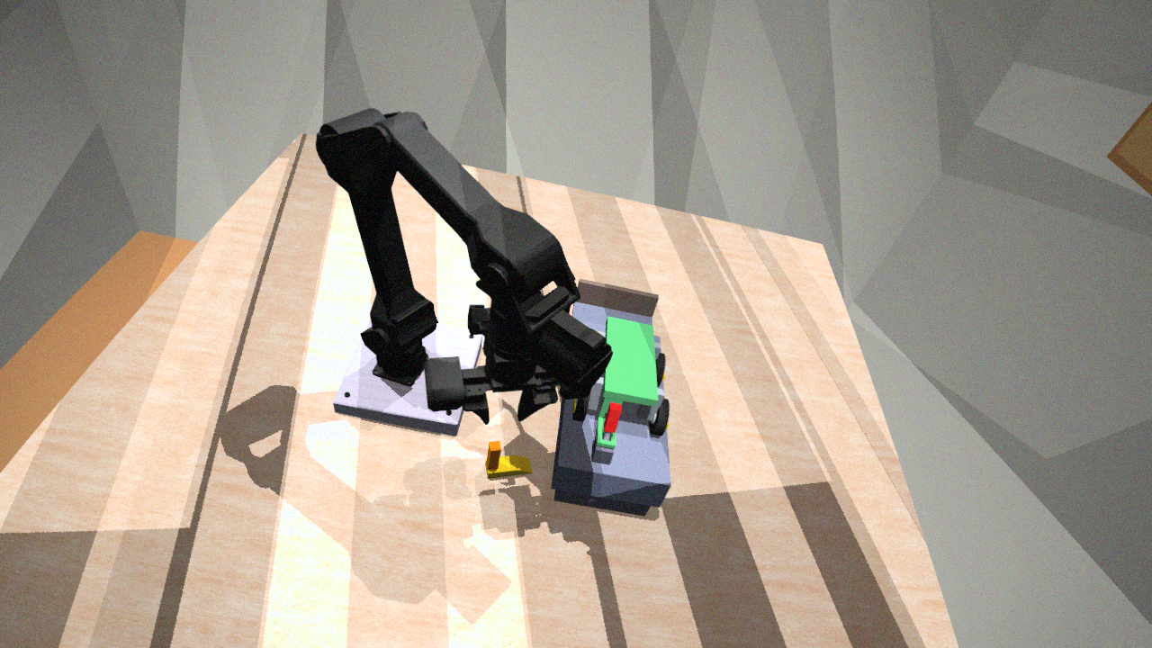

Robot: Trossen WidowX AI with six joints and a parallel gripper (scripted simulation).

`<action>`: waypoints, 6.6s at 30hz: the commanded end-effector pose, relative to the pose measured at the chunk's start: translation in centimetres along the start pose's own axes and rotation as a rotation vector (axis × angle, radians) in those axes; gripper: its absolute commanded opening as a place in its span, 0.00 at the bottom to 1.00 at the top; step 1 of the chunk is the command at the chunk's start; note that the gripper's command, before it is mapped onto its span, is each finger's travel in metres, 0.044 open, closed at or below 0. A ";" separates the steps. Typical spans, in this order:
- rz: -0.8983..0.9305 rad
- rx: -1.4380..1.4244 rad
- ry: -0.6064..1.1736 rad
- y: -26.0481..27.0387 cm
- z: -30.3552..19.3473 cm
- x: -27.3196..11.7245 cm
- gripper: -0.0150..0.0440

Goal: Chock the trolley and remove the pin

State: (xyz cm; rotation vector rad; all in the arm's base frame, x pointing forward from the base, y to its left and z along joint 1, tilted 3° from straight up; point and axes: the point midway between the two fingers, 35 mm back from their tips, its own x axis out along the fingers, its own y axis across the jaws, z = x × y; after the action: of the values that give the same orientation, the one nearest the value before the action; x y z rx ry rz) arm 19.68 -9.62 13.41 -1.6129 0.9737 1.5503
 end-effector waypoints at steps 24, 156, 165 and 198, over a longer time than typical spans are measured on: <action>0.015 -0.004 -0.009 0.4 0.2 5.4 0.58; 0.015 0.243 -0.008 0.3 0.1 -4.8 0.25; 0.017 0.555 -0.005 0.3 0.1 -4.8 0.25; 0.019 1.649 0.005 0.3 0.1 -4.8 0.25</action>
State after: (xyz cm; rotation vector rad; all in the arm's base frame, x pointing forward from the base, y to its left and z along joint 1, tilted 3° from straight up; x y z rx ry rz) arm 19.29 -9.31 18.06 -0.4726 1.5521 0.4030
